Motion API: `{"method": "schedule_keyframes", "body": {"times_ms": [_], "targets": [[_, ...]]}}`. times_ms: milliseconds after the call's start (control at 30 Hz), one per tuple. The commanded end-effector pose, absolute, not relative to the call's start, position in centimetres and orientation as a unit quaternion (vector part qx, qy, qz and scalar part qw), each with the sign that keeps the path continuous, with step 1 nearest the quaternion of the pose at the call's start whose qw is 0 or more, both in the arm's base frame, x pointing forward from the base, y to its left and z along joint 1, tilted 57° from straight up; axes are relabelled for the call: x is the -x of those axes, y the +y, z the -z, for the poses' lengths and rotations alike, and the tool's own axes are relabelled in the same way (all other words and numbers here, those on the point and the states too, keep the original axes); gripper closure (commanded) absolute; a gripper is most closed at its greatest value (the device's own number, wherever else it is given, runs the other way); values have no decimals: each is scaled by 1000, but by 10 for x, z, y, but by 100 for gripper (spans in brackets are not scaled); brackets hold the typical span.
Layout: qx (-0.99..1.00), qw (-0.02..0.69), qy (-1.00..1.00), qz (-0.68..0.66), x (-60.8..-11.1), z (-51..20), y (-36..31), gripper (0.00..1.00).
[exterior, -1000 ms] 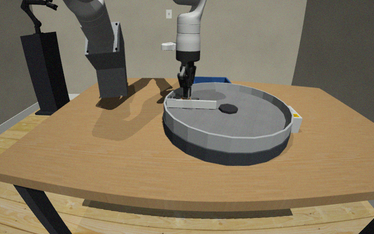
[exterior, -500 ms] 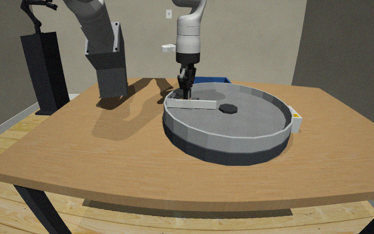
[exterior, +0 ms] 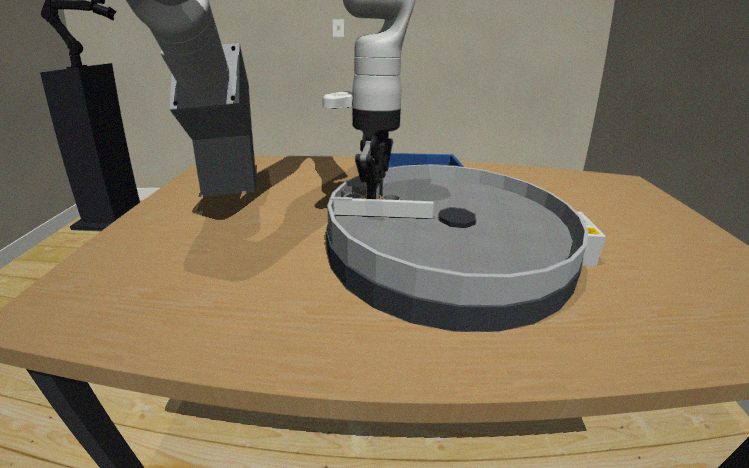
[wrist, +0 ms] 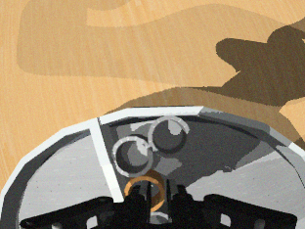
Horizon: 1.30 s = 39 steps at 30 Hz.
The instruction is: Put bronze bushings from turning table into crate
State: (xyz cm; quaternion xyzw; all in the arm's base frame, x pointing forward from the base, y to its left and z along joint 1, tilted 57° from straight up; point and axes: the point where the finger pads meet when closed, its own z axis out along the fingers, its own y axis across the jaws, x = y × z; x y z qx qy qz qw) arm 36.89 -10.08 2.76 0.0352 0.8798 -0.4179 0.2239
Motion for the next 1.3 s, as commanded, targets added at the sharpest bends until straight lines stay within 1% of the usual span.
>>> {"method": "schedule_keyframes", "body": {"times_ms": [0,100,133,1267], "targets": [[-35,224,880,418,-369,-28,-101,86],[-35,224,880,418,-369,-28,-101,86],[-35,224,880,418,-369,-28,-101,100],[-35,224,880,417,-369,-27,-100,100]]}}
